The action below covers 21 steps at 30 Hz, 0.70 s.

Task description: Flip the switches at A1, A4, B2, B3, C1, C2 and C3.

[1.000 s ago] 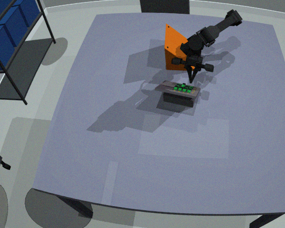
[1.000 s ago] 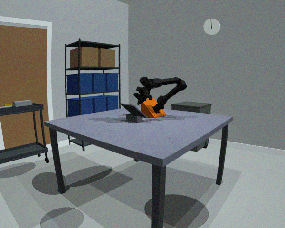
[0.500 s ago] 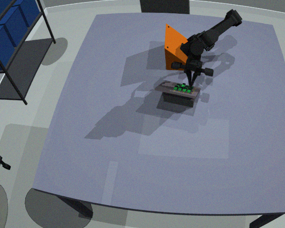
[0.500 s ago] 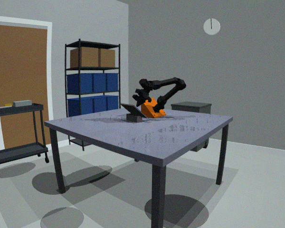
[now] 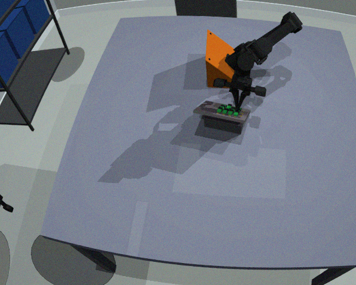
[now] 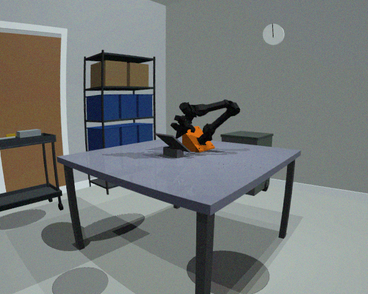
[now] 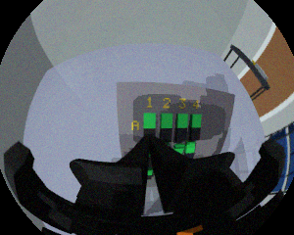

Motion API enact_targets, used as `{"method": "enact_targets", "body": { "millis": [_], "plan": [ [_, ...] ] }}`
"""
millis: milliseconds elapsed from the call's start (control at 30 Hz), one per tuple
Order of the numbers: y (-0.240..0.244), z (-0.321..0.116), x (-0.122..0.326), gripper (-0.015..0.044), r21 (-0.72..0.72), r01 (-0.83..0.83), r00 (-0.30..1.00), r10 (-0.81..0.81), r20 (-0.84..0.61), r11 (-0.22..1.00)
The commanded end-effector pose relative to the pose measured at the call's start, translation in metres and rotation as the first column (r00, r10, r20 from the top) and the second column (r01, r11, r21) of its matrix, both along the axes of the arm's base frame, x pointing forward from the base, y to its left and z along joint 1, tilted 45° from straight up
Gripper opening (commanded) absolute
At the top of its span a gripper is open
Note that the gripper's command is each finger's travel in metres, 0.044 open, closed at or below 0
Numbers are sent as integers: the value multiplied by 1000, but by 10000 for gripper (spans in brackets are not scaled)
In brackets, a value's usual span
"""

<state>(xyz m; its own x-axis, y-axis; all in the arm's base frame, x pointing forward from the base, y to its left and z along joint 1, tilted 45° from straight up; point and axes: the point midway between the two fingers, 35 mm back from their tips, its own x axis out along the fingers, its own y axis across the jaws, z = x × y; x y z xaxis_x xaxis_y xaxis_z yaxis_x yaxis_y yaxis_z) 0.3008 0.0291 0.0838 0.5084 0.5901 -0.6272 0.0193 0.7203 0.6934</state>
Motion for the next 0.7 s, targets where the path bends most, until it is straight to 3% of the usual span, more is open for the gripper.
{"method": "enact_targets", "body": {
  "millis": [0, 667],
  "plan": [
    [0, -1, 0, 0, 1, 6, 1000, -6, -6, 1000],
    [1, -2, 1, 0, 1, 6, 1000, -6, -5, 1000]
  ]
}}
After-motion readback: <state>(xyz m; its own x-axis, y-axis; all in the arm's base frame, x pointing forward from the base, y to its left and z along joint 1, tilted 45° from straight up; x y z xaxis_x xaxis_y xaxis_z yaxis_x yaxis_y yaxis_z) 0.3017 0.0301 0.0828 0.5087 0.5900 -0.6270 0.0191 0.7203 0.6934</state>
